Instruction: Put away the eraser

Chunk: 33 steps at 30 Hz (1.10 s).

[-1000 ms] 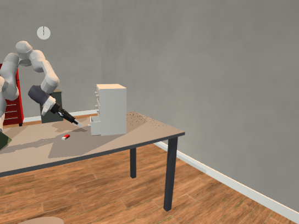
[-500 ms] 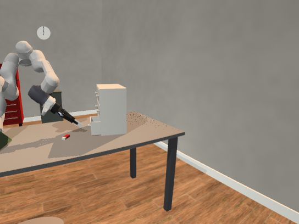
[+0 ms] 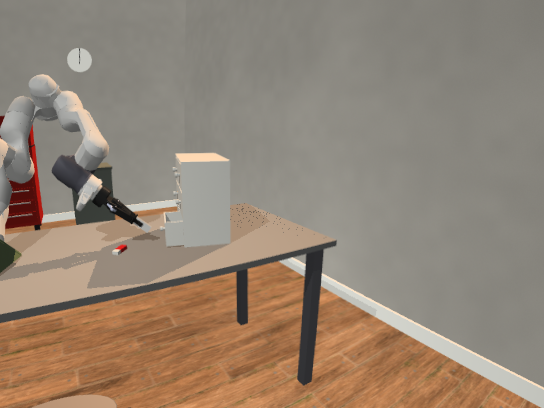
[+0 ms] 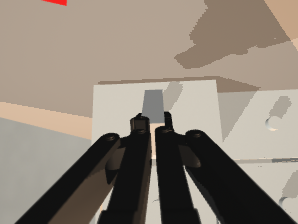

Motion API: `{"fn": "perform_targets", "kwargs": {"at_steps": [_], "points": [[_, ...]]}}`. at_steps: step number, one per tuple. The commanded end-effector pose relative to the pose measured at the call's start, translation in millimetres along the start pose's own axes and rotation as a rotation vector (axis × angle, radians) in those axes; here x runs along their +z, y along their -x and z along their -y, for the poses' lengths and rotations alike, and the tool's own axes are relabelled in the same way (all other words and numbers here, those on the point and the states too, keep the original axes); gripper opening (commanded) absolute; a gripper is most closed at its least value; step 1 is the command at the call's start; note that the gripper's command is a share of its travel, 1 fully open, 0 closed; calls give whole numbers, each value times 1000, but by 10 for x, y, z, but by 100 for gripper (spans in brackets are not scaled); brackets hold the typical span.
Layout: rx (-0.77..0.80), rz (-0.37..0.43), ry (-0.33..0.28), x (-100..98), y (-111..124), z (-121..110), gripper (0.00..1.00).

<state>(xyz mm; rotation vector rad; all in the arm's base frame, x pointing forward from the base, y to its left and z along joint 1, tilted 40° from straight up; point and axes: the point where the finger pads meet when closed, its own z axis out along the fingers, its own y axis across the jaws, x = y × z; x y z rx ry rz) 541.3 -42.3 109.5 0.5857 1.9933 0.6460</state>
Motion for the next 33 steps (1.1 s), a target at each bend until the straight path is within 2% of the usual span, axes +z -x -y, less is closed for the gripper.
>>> {"fn": "perform_targets", "kwargs": {"at_steps": [1, 22, 33], "points": [[-4, -3, -1, 22, 3, -2, 0], [-4, -3, -1, 168, 125, -2, 0], [-4, -3, -1, 313, 247, -2, 0]]}}
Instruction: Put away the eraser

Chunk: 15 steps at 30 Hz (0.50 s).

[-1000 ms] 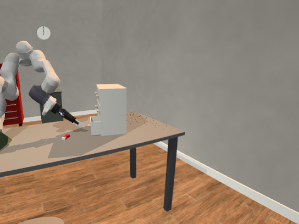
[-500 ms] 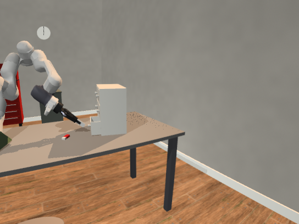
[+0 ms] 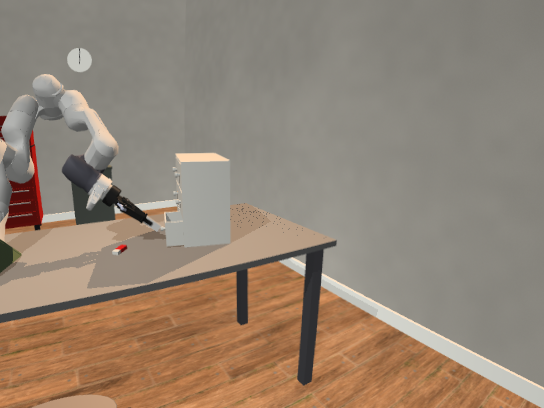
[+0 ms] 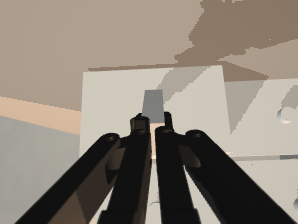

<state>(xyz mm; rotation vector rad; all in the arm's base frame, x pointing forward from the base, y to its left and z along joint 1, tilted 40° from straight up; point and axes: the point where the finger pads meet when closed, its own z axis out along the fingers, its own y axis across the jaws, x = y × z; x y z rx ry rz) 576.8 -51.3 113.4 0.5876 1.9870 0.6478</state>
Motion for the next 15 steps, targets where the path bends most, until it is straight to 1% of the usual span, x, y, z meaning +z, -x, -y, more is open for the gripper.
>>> {"fn": "perform_targets", "kwargs": {"at_steps": [1, 15], "points": [[-6, -8, -4, 50, 16, 7, 0], [-6, -8, -4, 221, 156, 6, 0]]}}
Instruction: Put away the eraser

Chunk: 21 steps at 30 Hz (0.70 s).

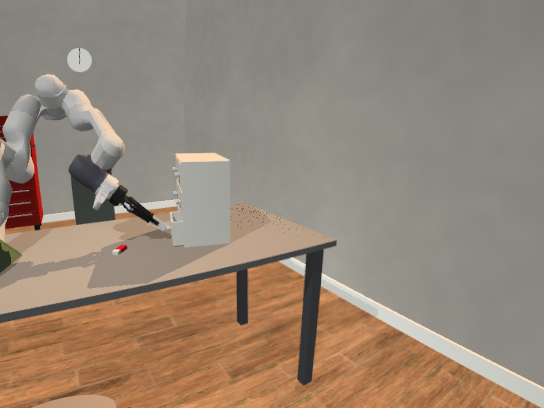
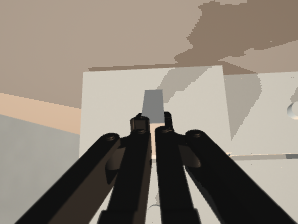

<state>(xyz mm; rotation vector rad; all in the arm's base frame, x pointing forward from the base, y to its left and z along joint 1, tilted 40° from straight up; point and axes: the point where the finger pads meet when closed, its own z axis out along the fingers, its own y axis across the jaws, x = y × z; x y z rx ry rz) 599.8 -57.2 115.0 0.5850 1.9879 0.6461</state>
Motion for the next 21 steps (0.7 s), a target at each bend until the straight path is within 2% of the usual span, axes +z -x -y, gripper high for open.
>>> {"fn": "perform_targets", "kwargs": {"at_steps": [1, 21], "points": [[-4, -7, -4, 51, 17, 6, 0], [-4, -7, -4, 242, 176, 6, 0]]}}
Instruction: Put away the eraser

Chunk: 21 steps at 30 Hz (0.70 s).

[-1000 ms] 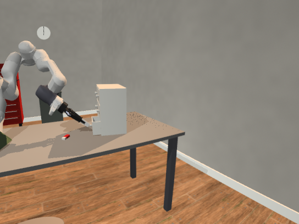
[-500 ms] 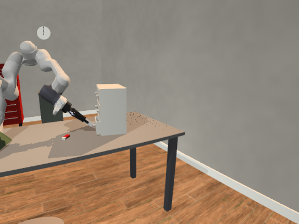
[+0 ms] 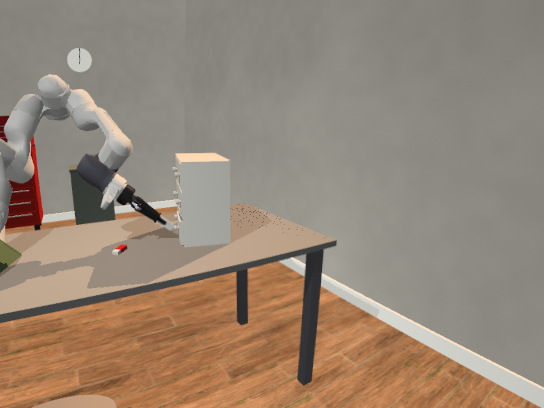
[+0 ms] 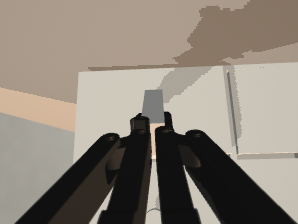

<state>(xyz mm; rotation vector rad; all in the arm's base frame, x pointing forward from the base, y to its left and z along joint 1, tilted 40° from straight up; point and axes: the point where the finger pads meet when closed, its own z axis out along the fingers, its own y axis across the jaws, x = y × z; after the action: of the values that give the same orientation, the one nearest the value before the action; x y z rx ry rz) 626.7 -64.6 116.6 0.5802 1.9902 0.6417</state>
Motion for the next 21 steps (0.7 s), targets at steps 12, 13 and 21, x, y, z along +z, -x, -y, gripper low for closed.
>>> {"fn": "perform_targets", "kwargs": {"at_steps": [12, 13, 21], "points": [[2, -7, -2, 78, 40, -1, 0], [2, -7, -2, 81, 42, -1, 0], [2, -7, -2, 92, 51, -1, 0]]}}
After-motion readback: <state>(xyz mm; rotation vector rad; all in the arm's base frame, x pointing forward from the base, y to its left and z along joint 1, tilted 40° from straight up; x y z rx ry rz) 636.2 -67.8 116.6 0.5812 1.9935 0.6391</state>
